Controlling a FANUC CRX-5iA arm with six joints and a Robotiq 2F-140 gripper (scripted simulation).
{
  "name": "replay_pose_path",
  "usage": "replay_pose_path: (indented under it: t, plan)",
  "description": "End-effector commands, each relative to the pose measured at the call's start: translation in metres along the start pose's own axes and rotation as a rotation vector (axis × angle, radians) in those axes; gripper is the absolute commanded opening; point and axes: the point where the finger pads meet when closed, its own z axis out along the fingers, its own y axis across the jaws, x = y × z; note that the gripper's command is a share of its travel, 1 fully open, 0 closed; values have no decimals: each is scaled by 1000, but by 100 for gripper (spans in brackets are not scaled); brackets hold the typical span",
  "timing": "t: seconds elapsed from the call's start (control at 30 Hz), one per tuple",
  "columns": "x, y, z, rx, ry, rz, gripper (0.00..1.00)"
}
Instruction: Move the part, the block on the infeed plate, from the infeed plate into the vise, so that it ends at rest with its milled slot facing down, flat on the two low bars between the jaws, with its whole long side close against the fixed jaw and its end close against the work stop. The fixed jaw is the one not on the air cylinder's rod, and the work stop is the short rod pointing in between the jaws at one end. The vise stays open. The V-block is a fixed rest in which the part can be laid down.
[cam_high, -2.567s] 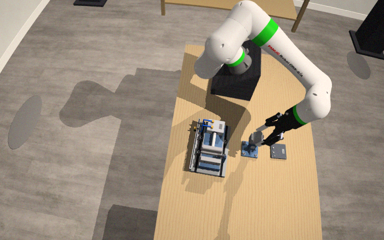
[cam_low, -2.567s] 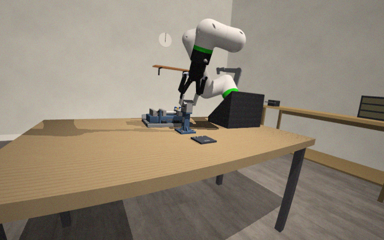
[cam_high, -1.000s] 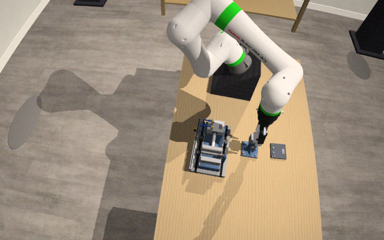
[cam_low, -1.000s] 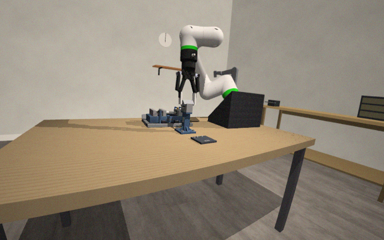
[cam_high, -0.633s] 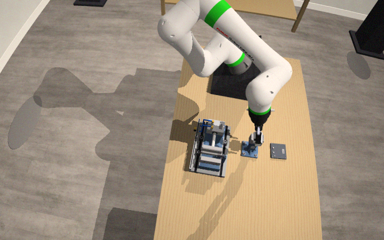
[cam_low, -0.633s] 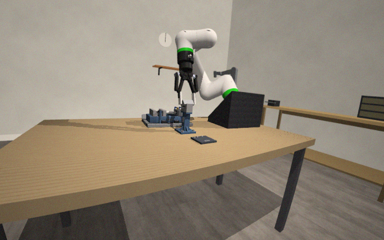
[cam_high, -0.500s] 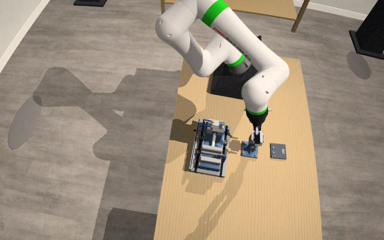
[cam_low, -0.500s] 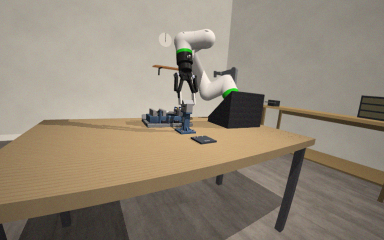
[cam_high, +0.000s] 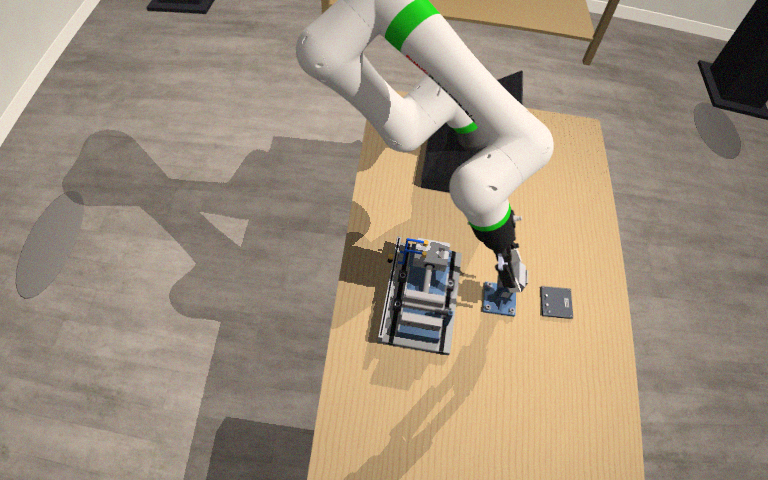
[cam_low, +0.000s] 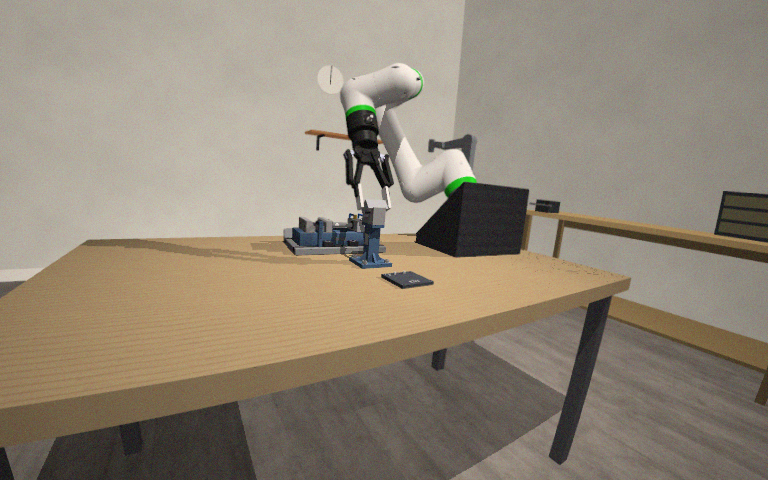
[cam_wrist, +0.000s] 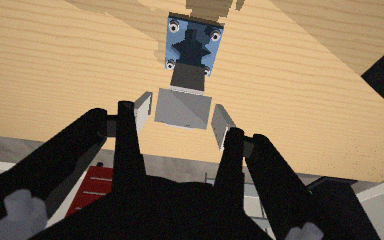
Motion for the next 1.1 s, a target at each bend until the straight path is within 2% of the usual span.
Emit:
replay_pose_path:
  t: [0.0, 0.4, 1.07]
  plan:
    - [1, 0, 0, -1, -31, -1, 51]
    - [3, 0, 0, -2, -131, -1, 51]
    - [6, 0, 1, -1, -223, -1, 51]
